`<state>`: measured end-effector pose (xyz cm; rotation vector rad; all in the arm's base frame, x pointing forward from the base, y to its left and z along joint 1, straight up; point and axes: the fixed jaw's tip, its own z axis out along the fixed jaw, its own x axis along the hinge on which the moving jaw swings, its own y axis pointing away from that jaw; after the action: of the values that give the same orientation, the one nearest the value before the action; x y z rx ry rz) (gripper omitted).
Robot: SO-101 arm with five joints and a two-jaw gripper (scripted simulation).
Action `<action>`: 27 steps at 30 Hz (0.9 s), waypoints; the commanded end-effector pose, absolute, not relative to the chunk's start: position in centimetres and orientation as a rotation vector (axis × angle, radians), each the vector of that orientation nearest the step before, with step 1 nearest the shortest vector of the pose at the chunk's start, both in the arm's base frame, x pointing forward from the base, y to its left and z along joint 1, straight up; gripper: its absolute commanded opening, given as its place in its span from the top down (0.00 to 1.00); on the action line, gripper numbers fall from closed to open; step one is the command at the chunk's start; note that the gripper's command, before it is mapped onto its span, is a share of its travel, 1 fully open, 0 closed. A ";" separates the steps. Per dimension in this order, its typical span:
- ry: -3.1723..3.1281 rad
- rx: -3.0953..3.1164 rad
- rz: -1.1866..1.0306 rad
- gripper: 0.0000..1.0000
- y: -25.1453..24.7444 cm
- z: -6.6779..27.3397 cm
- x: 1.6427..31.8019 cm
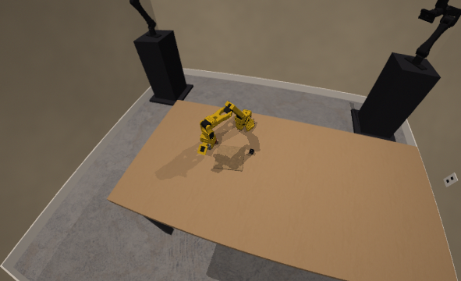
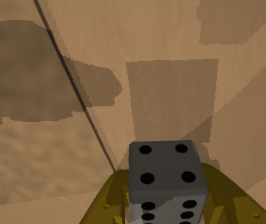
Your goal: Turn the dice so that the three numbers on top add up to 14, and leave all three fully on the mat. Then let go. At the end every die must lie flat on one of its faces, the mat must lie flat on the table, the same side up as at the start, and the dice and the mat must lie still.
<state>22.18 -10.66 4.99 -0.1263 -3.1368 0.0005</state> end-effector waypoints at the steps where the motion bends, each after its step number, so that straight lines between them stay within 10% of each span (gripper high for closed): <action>1: -3.212 -0.106 0.054 1.00 -10.8 6.7 22.9; 27: -3.156 0.544 0.023 1.00 -0.9 6.1 25.4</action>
<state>24.87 -1.26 5.21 0.4995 -3.1173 0.0080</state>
